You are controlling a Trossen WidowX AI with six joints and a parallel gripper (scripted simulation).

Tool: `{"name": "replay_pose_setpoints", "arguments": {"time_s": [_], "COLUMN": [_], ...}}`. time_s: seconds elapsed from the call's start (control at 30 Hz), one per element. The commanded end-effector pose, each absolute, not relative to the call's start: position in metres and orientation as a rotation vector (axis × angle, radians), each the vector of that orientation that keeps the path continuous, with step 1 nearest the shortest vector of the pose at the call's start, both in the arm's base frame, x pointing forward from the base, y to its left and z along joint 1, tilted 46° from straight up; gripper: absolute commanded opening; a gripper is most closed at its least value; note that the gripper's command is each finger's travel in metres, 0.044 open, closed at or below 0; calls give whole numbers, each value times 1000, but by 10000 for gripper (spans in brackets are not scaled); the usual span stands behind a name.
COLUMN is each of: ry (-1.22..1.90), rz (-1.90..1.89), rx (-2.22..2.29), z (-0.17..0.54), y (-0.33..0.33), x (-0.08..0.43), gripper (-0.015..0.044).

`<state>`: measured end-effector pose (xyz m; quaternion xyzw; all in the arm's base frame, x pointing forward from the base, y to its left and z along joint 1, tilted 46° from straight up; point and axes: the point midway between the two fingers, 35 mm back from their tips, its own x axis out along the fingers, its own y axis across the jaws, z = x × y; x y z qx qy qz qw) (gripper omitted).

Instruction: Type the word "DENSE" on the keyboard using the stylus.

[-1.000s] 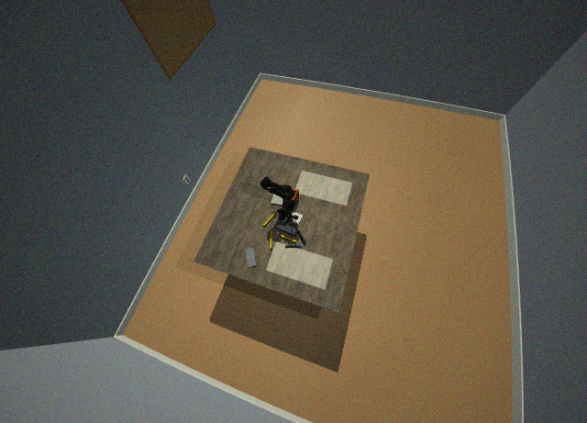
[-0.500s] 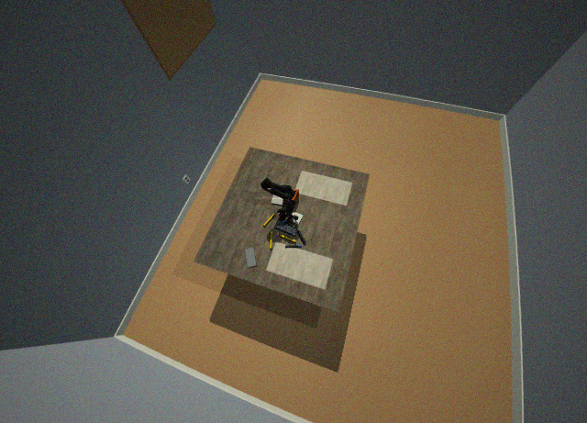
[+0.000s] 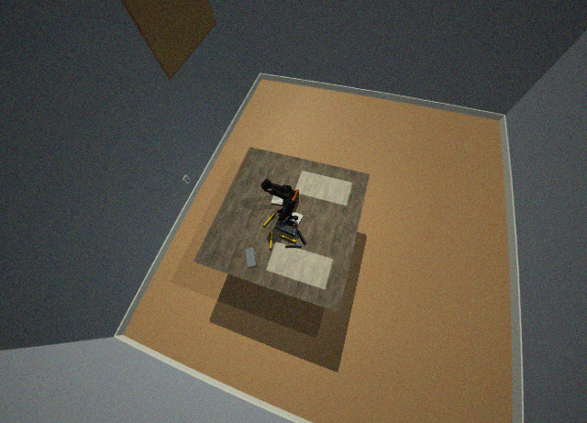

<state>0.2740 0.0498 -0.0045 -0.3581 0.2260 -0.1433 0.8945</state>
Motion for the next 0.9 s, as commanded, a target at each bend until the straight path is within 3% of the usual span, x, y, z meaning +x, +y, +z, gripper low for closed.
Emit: {"name": "replay_pose_setpoints", "arguments": {"time_s": [0.0,0.87], "ry": [472,476], "rz": [-292,-286], "rx": [-745,-745], "z": [-5,19], "y": [51,77], "x": [274,275], "gripper": [81,71]}}
